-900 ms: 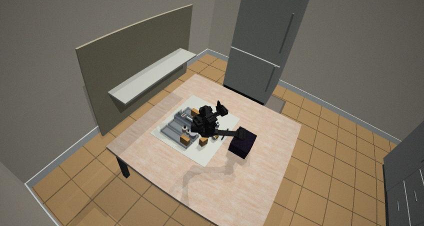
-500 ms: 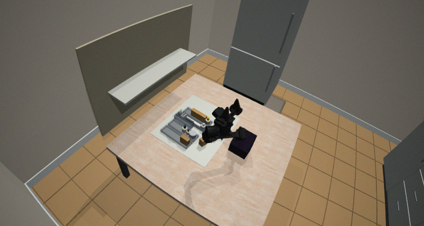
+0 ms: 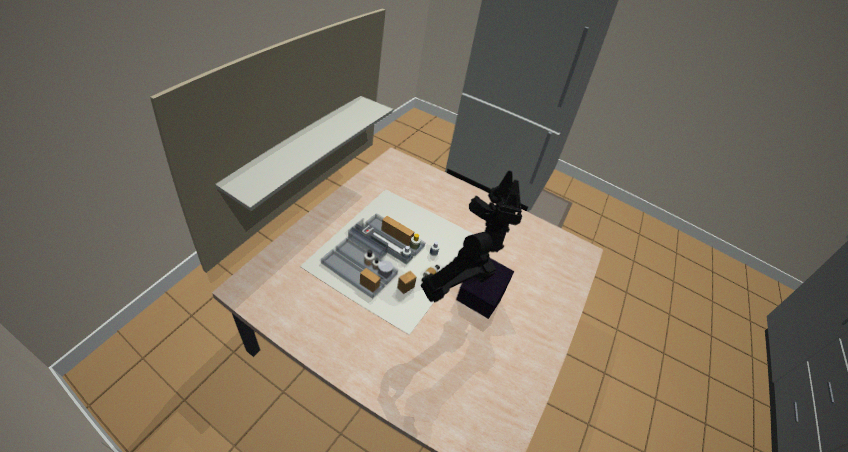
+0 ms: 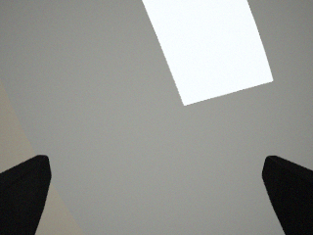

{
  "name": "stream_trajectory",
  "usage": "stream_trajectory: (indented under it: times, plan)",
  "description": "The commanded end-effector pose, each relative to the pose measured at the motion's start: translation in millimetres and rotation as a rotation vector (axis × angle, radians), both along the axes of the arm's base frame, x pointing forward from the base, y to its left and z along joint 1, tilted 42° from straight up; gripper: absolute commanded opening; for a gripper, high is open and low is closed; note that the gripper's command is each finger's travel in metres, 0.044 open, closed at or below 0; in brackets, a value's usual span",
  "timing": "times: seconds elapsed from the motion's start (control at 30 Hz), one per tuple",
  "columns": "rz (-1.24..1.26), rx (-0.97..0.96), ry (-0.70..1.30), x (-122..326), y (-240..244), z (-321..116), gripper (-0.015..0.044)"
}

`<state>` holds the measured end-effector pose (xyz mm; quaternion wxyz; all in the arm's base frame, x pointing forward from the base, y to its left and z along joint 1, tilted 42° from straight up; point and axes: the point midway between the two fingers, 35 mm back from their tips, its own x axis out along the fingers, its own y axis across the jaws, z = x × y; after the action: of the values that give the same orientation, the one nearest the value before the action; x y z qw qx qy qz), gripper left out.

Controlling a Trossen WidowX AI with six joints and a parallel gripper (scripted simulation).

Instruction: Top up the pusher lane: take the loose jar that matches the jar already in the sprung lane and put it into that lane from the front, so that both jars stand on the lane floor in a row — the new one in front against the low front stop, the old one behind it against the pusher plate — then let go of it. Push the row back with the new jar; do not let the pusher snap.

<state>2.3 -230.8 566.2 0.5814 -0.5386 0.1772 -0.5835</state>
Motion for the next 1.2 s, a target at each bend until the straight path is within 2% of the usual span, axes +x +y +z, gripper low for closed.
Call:
stream_trajectory:
  times: [0.0, 0.2, 0.37, 0.57, 0.8, 0.93, 1.17]
  plan:
    - [0.094, 0.139, -0.051, 11.5, -41.3, -33.1, 0.0440]
    - [0.174, 0.320, -0.051, 35.9, -89.0, -86.9, 0.0440]
    - [0.312, 0.551, -0.074, 79.2, -125.0, -151.1, 0.0440]
    - [0.454, 0.818, -0.067, 137.4, -141.6, -228.3, 0.0440]
    - [0.602, 1.118, -0.029, 206.8, -127.6, -317.0, 0.0440]
    - [0.656, 1.228, -0.014, 232.3, -113.0, -349.7, 0.0440]
    - [0.735, 1.548, 0.107, 282.2, -58.4, -435.4, 0.0440]
